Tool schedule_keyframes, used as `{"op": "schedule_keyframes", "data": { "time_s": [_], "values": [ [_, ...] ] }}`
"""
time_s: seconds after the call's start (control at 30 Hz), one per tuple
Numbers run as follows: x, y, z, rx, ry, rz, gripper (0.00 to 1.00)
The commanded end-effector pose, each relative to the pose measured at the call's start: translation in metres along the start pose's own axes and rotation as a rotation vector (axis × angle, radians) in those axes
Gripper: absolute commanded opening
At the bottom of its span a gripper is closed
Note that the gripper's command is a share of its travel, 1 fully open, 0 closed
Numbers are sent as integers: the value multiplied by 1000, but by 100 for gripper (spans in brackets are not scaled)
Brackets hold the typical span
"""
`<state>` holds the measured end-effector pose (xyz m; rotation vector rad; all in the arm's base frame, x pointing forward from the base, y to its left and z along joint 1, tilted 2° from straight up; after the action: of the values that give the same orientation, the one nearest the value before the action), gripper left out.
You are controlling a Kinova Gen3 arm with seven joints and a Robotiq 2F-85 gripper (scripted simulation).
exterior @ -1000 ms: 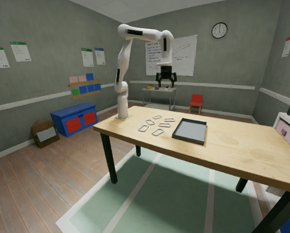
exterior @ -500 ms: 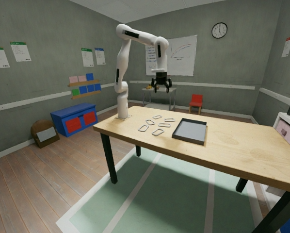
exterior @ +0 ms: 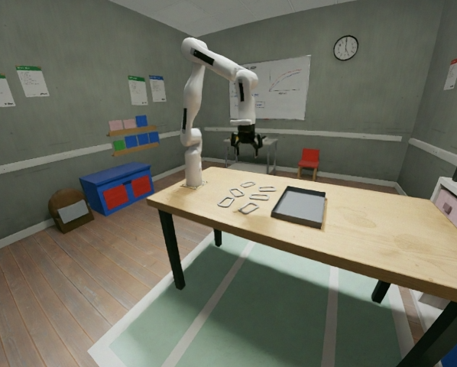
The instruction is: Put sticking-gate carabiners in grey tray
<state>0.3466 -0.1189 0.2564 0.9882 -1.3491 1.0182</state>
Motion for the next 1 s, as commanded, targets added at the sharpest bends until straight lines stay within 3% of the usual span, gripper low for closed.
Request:
{"op": "schedule_keyframes", "data": {
  "time_s": [0.0,0.47,0.5,0.97],
  "values": [
    [-43,25,29,-1,0,1,100],
    [-43,25,29,-1,0,1,100],
    [-87,51,59,-2,-1,2,100],
    [-87,51,59,-2,-1,2,100]
  ]
}}
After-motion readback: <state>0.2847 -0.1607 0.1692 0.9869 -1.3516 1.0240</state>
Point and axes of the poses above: the point where the finger pads meet when closed, its own x axis back along the fingers, its own y axis across the jaws, z = x × y, the point moved 2 cm from there along x, back along the fingers, and after that the axes turned 4 degrees about -x, right-handed, at the moved point
